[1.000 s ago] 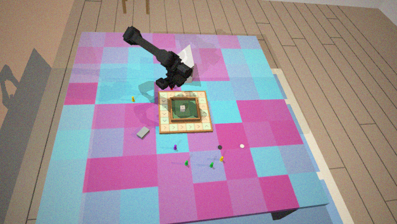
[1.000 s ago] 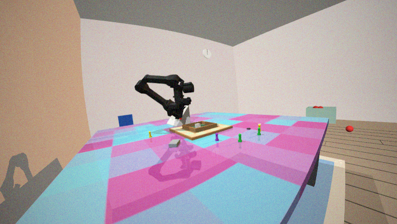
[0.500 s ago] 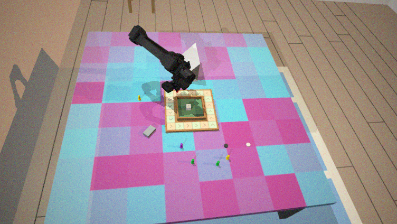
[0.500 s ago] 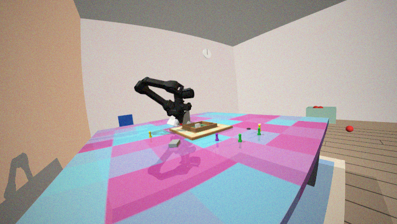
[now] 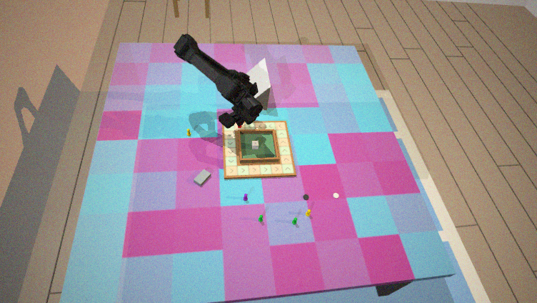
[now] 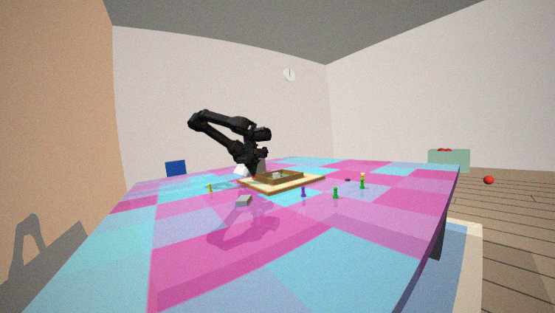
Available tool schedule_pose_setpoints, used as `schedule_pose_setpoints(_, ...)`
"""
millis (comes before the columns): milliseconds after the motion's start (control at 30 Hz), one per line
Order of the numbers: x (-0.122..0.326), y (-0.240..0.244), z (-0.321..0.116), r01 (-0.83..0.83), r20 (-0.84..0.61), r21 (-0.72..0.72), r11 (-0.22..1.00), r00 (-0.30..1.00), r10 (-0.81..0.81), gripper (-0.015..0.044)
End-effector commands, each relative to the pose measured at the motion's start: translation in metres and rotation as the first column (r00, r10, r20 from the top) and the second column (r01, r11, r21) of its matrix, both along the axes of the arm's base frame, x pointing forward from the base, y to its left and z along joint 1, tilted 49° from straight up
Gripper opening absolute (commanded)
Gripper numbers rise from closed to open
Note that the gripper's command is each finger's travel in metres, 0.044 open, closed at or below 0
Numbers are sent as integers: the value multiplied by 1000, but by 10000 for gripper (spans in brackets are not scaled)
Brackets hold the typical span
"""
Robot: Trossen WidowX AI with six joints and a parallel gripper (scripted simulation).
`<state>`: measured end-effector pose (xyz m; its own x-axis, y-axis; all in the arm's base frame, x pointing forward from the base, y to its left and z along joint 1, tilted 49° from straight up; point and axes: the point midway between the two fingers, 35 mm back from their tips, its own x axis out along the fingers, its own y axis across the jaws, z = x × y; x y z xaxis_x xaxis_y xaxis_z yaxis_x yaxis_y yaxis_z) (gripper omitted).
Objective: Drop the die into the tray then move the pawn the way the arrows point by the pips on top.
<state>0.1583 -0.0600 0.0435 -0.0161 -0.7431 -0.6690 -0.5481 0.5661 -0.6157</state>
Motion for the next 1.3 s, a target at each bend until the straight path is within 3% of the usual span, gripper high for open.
schedule_pose_setpoints(0,0,0,0,0,1,0,1000,1000,0,53)
schedule_pose_setpoints(267,1,2,1,0,1,1,1000,1000,0,263)
schedule_pose_setpoints(500,1,38,33,-3,-9,-5,1000,1000,3,440)
schedule_pose_setpoints(600,3,45,34,24,22,-2,1000,999,-24,440)
schedule_pose_setpoints(933,12,142,37,391,429,81,917,817,-386,440)
schedule_pose_setpoints(1267,13,136,37,357,404,76,931,843,-356,440)
